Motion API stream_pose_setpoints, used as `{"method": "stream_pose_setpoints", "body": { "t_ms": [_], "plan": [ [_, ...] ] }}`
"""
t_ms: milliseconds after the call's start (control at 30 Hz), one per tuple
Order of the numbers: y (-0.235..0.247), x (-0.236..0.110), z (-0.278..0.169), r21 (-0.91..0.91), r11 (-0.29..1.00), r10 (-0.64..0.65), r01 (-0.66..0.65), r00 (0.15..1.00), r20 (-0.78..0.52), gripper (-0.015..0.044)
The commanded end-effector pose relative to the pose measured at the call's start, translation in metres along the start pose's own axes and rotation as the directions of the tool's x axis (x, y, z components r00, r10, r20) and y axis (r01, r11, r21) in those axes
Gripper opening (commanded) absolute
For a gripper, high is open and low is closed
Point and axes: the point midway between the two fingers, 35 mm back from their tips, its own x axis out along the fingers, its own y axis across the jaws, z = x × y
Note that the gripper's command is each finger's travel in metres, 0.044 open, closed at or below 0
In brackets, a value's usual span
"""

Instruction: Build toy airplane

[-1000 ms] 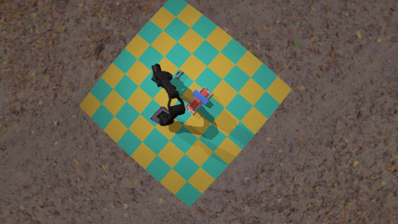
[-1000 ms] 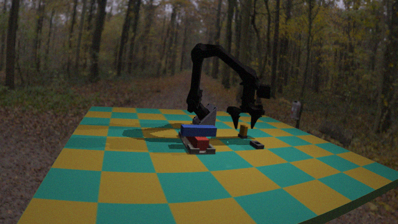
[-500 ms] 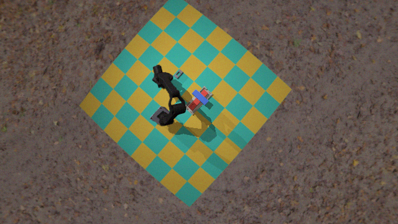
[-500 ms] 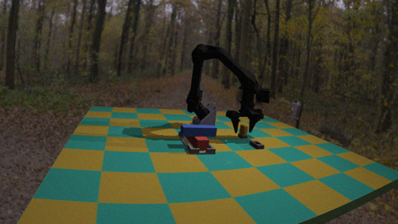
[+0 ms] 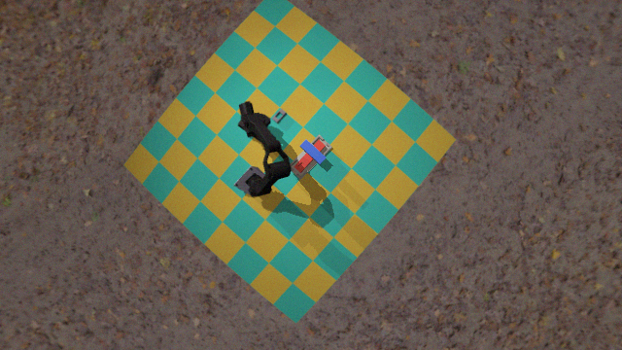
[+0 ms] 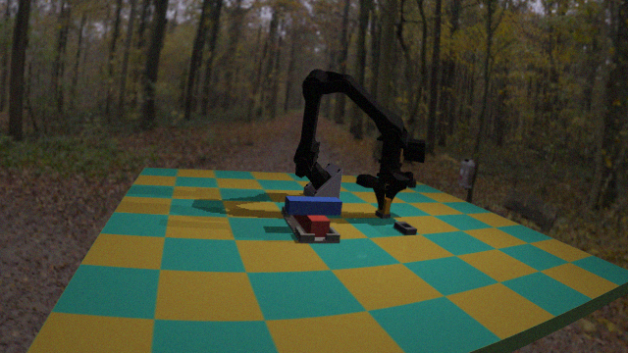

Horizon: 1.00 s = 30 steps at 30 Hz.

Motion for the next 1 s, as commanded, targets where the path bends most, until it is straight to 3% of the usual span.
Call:
{"method": "stream_pose_setpoints", "body": {
  "t_ms": [0,367,967],
  "plan": [
    [0.000,0.000,0.001,-0.002,1.000,-0.002,0.002,1.000,0.005,0.0013],
    [0.012,-0.017,0.008,-0.024,0.999,0.043,-0.041,0.997,0.064,0.0000],
    [0.012,-0.066,0.009,-0.017,0.999,0.030,-0.030,0.999,0.037,0.0000]
  ]
}}
